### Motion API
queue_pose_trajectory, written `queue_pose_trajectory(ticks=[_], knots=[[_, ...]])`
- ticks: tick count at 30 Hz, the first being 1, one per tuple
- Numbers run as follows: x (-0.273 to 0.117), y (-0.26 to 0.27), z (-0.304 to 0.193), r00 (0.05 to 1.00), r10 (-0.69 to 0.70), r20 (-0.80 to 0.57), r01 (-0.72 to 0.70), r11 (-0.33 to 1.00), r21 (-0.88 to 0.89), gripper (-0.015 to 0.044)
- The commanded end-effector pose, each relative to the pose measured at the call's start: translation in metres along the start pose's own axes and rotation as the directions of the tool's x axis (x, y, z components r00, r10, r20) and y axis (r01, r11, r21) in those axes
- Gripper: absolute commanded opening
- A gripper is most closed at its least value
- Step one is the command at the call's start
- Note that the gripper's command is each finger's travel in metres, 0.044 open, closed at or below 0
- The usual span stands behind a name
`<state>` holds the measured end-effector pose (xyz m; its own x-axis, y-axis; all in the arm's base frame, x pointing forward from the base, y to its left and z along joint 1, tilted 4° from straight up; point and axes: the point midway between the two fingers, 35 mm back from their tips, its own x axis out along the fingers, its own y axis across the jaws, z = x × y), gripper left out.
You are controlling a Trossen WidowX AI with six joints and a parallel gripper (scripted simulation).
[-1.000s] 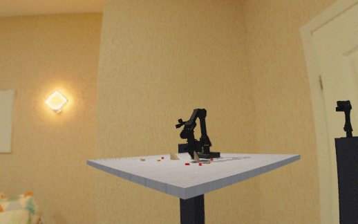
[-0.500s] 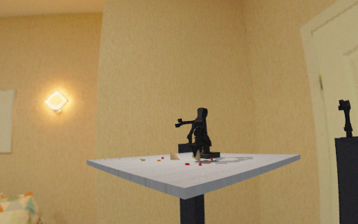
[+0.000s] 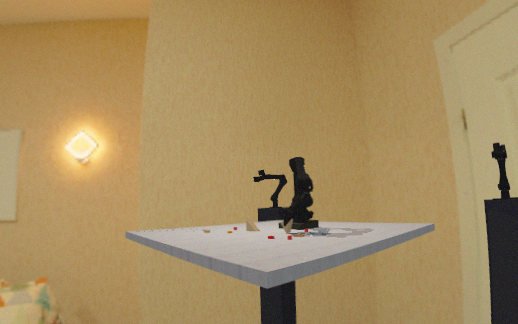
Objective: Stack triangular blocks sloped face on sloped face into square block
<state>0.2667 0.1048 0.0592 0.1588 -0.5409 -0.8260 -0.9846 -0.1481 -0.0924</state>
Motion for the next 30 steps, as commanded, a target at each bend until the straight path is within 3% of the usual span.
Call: queue_pose_trajectory(ticks=[1,8,9,24,30], knots=[[-0.002,-0.001,0.006,0.996,-0.003,-0.087,0.003,1.0,-0.002,0.0],[-0.006,0.0,0.018,0.964,-0.002,-0.266,0.002,1.0,-0.002,0.0],[-0.005,0.001,0.013,0.979,0.003,-0.206,-0.003,1.0,0.001,0.0026],[-0.005,0.001,0.013,0.979,0.003,-0.206,-0.003,1.0,0.001,0.042],[-0.005,0.001,0.013,0.979,0.003,-0.206,-0.003,1.0,0.001,0.044]])
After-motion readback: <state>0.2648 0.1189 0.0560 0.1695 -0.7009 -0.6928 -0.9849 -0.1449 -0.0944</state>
